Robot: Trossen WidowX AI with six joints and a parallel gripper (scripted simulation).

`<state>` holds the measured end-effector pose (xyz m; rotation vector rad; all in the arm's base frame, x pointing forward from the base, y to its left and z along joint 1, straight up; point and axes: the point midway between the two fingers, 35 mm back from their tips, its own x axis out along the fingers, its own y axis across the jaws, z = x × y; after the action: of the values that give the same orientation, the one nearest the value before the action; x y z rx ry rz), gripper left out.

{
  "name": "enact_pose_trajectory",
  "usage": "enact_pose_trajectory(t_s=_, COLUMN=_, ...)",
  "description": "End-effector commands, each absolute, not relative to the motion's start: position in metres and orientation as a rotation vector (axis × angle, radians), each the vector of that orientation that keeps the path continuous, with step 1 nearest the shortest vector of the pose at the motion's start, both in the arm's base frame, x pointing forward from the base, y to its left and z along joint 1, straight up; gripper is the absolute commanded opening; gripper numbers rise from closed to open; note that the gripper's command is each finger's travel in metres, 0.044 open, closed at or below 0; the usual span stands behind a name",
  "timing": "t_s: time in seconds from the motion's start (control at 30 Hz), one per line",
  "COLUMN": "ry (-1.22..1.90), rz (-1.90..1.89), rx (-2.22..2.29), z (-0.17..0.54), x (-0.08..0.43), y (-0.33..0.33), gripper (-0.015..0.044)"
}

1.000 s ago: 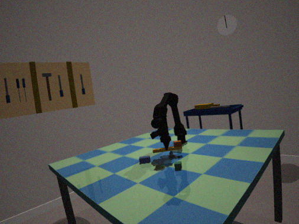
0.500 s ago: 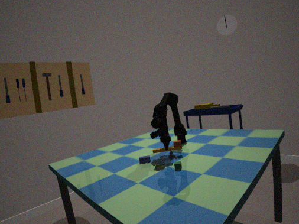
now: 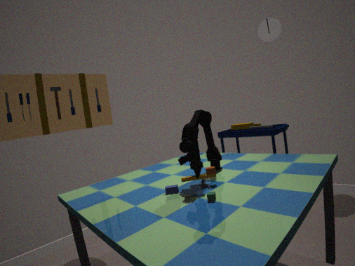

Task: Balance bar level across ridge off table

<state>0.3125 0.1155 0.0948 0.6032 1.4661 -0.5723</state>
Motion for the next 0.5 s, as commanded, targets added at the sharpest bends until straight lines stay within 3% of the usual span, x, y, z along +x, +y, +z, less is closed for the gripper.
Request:
enact_pose_trajectory(t_s=0.0, ry=1.466, rz=-0.573, rx=0.603, z=0.0947, x=0.3124, y=0.1155, gripper=0.0)
enact_pose_trajectory(t_s=0.3, ry=1.466, rz=-0.573, rx=0.603, z=0.0947, x=0.3124, y=0.1155, gripper=0.0)
enact_pose_trajectory(t_s=0.47, ry=1.466, rz=-0.573, rx=0.603, z=0.0947, x=0.3124, y=0.1155, gripper=0.0131)
